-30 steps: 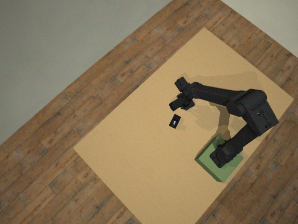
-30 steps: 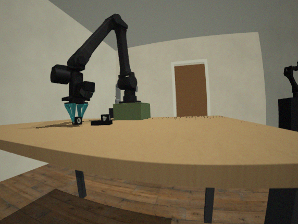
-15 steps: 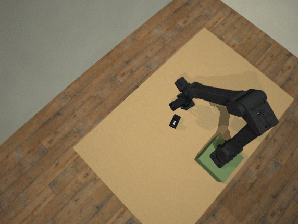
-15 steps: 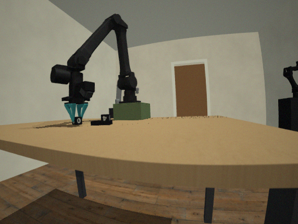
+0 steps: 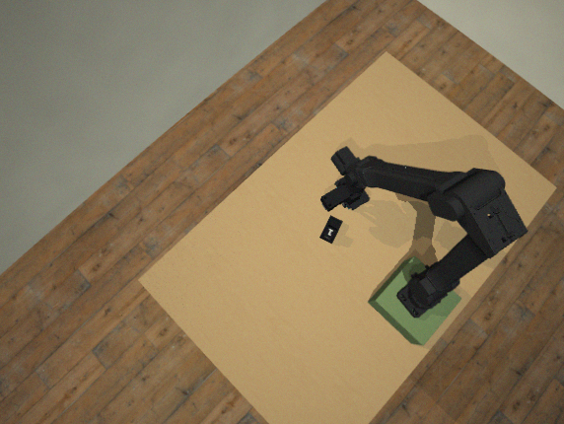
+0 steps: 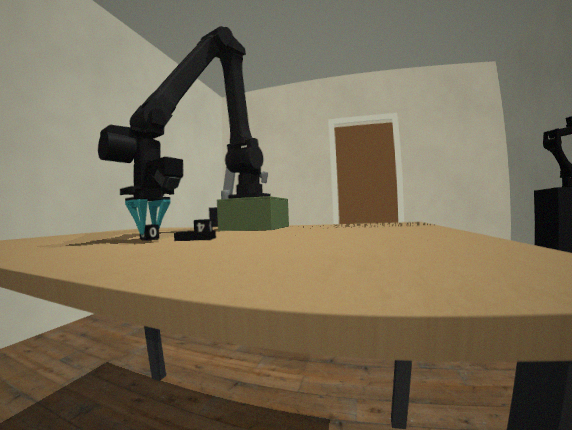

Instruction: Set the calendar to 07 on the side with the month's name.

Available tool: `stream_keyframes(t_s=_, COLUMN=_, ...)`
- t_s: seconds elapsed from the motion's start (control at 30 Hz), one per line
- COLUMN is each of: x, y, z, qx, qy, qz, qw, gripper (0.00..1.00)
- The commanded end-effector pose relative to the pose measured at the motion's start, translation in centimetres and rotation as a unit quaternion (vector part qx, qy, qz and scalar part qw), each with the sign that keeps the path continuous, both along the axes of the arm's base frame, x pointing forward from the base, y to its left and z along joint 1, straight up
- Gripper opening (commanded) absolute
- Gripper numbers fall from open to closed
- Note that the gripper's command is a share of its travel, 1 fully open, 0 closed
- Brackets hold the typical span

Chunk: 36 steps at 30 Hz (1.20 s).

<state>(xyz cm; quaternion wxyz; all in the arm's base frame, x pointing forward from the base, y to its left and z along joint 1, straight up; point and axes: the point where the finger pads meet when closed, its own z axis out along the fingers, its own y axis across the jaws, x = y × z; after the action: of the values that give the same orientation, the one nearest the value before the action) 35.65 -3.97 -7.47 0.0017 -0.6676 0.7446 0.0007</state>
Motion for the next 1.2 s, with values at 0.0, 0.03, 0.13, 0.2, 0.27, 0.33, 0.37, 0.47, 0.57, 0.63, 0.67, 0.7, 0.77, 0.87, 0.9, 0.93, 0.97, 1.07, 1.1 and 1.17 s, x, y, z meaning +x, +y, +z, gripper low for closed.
stream_keyframes(t_s=0.0, x=0.51, y=0.30, z=0.69, qx=-0.001, qy=-0.016, qz=0.010, qw=1.000, gripper=0.27)
stream_keyframes(t_s=0.03, x=0.51, y=0.30, z=0.69, qx=-0.001, qy=-0.016, qz=0.010, qw=1.000, gripper=0.27)
stream_keyframes(t_s=0.13, x=0.51, y=0.30, z=0.69, qx=-0.001, qy=-0.016, qz=0.010, qw=1.000, gripper=0.27)
stream_keyframes(t_s=0.2, x=0.51, y=0.30, z=0.69, qx=-0.001, qy=-0.016, qz=0.010, qw=1.000, gripper=0.27)
stream_keyframes(t_s=0.27, x=0.51, y=0.30, z=0.69, qx=-0.001, qy=-0.016, qz=0.010, qw=1.000, gripper=0.27)
stream_keyframes(t_s=0.33, x=0.51, y=0.30, z=0.69, qx=-0.001, qy=-0.016, qz=0.010, qw=1.000, gripper=0.27)
stream_keyframes(t_s=0.37, x=0.51, y=0.30, z=0.69, qx=-0.001, qy=-0.016, qz=0.010, qw=1.000, gripper=0.27)
stream_keyframes(t_s=0.47, x=0.51, y=0.30, z=0.69, qx=-0.001, qy=-0.016, qz=0.010, qw=1.000, gripper=0.27)
stream_keyframes(t_s=0.57, x=0.49, y=0.30, z=0.67, qx=-0.001, qy=-0.015, qz=0.010, qw=1.000, gripper=0.27)
stream_keyframes(t_s=0.63, x=0.45, y=0.31, z=0.60, qx=-0.001, qy=-0.014, qz=0.010, qw=1.000, gripper=0.27)
stream_keyframes(t_s=0.67, x=0.42, y=0.31, z=0.55, qx=-0.001, qy=-0.013, qz=0.011, qw=1.000, gripper=0.27)
stream_keyframes(t_s=0.7, x=0.38, y=0.31, z=0.49, qx=-0.001, qy=-0.011, qz=0.011, qw=1.000, gripper=0.27)
stream_keyframes(t_s=0.77, x=0.30, y=0.31, z=0.35, qx=0.000, qy=-0.008, qz=0.011, qw=1.000, gripper=0.27)
stream_keyframes(t_s=0.87, x=0.28, y=0.31, z=0.29, qx=0.000, qy=-0.007, qz=0.010, qw=1.000, gripper=0.27)
stream_keyframes(t_s=0.9, x=0.44, y=0.30, z=0.30, qx=0.000, qy=-0.008, qz=0.011, qw=1.000, gripper=0.27)
stream_keyframes(t_s=0.93, x=0.58, y=0.28, z=0.31, qx=0.000, qy=-0.008, qz=0.011, qw=1.000, gripper=0.27)
stream_keyframes(t_s=0.97, x=0.70, y=0.27, z=0.32, qx=0.000, qy=-0.008, qz=0.011, qw=1.000, gripper=0.27)
stream_keyframes(t_s=1.07, x=0.90, y=0.24, z=0.33, qx=0.000, qy=-0.009, qz=0.011, qw=1.000, gripper=0.27)
stream_keyframes(t_s=1.1, x=0.92, y=0.24, z=0.33, qx=0.000, qy=-0.009, qz=0.011, qw=1.000, gripper=0.27)
stream_keyframes(t_s=1.17, x=0.92, y=0.24, z=0.33, qx=0.000, qy=-0.009, qz=0.011, qw=1.000, gripper=0.27)
